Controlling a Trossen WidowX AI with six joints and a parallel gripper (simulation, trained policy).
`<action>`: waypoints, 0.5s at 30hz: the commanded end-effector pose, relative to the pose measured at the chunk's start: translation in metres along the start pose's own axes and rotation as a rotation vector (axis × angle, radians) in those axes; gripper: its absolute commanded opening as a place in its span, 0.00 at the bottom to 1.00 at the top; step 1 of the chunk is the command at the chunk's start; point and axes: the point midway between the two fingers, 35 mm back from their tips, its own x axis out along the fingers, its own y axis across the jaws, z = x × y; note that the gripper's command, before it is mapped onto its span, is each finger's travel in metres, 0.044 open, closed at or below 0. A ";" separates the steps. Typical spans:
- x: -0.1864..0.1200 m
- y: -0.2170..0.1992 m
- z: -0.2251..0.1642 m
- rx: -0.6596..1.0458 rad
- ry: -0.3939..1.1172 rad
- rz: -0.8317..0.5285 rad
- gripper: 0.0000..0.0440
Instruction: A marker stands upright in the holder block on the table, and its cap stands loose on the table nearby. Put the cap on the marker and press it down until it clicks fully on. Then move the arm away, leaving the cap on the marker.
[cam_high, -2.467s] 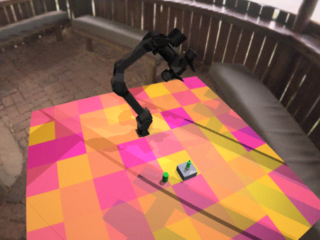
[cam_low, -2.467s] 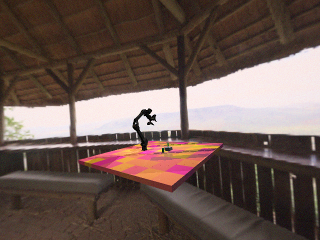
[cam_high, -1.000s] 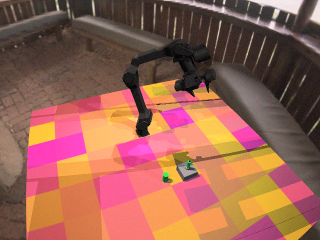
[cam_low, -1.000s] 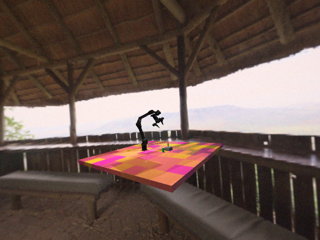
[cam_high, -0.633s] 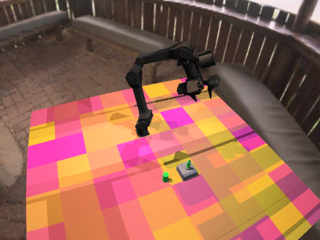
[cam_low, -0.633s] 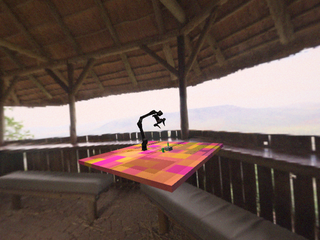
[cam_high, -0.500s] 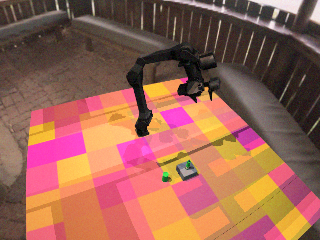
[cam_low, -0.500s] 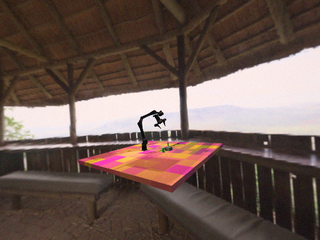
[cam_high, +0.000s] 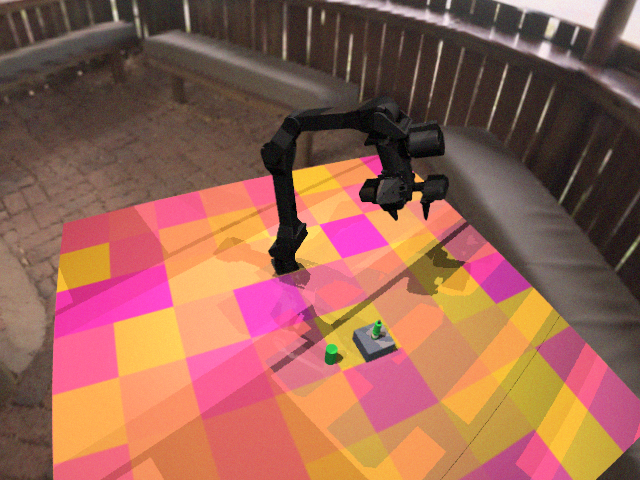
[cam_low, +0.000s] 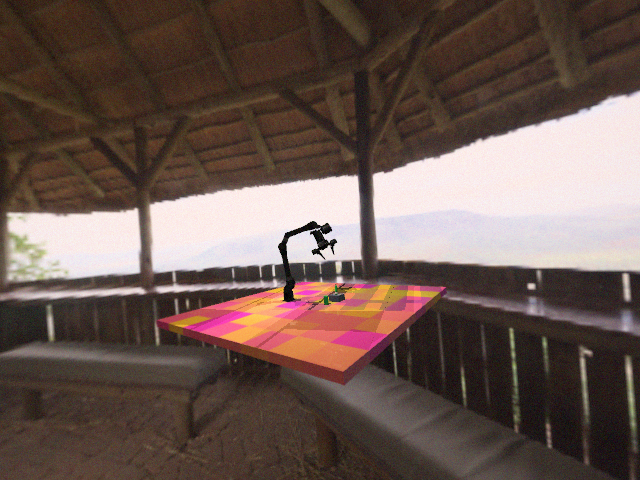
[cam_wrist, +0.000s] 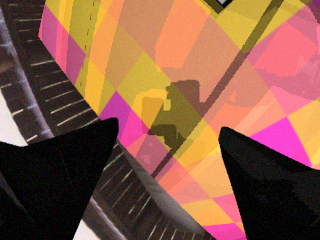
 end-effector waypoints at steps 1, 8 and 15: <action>0.004 0.002 0.007 0.025 -0.006 -0.015 0.75; 0.012 0.005 0.028 0.080 -0.027 -0.045 0.75; 0.019 0.006 0.049 0.132 -0.048 -0.074 0.75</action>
